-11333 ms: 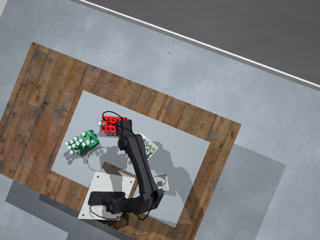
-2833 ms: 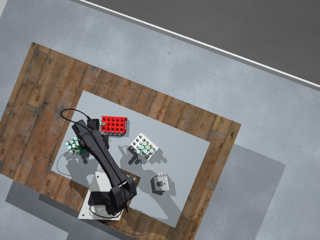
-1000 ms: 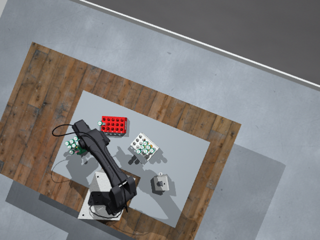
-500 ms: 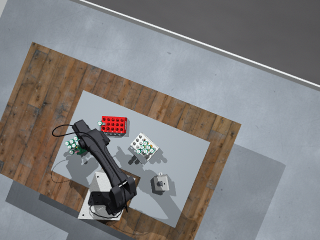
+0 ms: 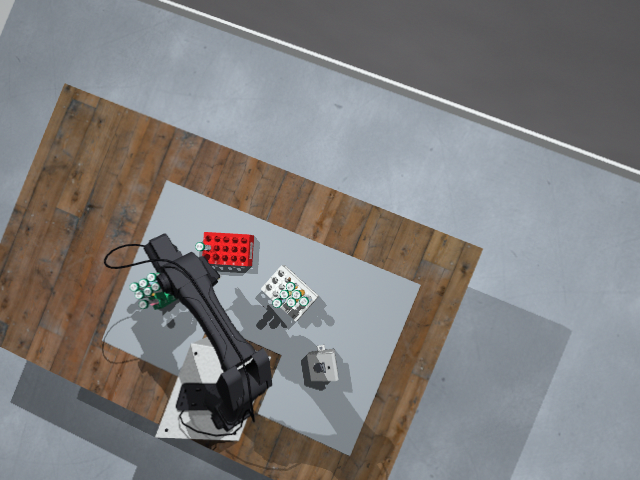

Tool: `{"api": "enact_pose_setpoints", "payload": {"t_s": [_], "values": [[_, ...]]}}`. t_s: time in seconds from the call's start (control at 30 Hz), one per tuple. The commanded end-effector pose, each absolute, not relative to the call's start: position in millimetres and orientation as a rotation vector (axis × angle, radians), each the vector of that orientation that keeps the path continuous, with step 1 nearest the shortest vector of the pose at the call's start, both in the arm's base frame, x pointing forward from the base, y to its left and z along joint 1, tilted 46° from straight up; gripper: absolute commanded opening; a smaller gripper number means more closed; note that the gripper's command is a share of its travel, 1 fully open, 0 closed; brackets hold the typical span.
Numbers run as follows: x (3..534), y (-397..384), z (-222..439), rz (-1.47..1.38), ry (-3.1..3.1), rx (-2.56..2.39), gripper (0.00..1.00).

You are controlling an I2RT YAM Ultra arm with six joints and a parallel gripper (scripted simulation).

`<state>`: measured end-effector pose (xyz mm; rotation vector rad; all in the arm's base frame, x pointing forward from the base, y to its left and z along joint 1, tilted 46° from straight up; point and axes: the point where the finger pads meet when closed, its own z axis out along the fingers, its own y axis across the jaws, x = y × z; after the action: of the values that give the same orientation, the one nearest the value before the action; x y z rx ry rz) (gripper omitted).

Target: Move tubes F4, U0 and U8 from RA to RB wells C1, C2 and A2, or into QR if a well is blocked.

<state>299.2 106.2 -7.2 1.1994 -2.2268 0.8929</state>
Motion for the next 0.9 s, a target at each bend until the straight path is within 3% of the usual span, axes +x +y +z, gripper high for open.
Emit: {"api": "enact_pose_setpoints", "payload": {"t_s": [0.0,0.87], "values": [[308.8,113.5,-3.0,0.910,-2.223,1.232,0.00],[348.1,114.7,-11.7,0.906,-2.227,1.221,0.00]]}}
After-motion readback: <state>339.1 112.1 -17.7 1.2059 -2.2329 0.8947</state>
